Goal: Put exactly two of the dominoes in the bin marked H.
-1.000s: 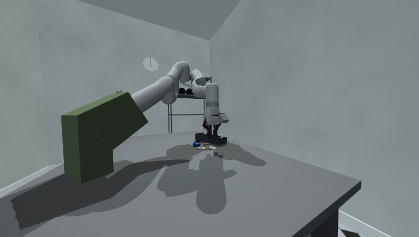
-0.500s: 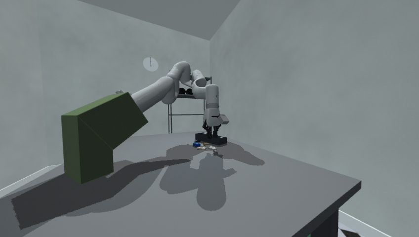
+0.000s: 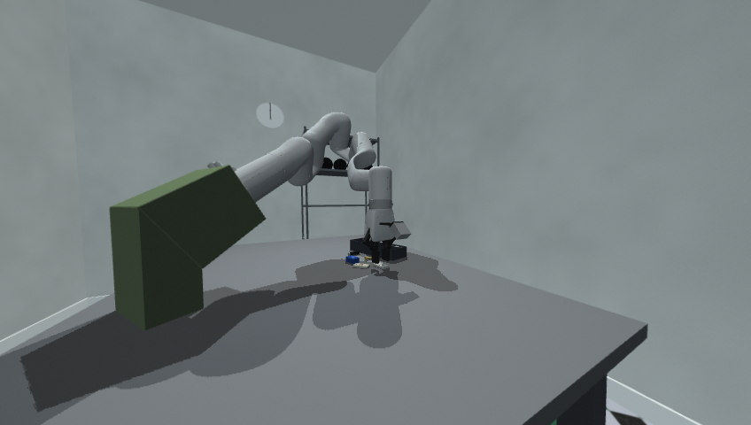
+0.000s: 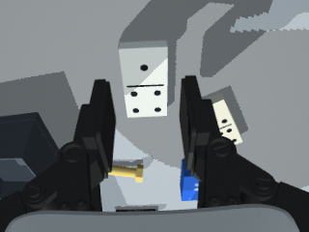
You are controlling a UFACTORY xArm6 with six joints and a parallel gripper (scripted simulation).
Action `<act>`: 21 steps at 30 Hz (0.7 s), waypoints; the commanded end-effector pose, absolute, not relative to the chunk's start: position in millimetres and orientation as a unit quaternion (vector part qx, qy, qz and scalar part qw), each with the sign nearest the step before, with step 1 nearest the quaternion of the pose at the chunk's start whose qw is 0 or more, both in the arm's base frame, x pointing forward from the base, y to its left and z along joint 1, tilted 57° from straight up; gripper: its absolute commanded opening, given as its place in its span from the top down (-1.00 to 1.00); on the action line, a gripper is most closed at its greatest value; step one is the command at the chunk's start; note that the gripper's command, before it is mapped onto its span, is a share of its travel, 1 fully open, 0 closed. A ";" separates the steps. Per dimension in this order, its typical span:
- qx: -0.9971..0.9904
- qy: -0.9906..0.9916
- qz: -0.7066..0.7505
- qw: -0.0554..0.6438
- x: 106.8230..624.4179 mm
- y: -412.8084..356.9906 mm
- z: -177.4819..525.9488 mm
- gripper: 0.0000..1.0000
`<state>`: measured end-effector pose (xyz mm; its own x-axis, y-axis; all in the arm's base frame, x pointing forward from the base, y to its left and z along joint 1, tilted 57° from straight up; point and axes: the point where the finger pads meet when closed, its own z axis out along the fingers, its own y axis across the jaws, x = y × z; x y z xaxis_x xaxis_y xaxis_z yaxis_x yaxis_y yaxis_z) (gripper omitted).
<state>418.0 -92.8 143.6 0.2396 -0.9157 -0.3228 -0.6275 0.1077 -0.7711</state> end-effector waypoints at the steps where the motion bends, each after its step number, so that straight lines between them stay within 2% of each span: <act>1: -0.648 0.595 -0.164 0.447 420.8 -93.8 143.3 0.18; 21: -0.648 0.595 -0.164 0.447 429.1 -88.4 136.5 0.18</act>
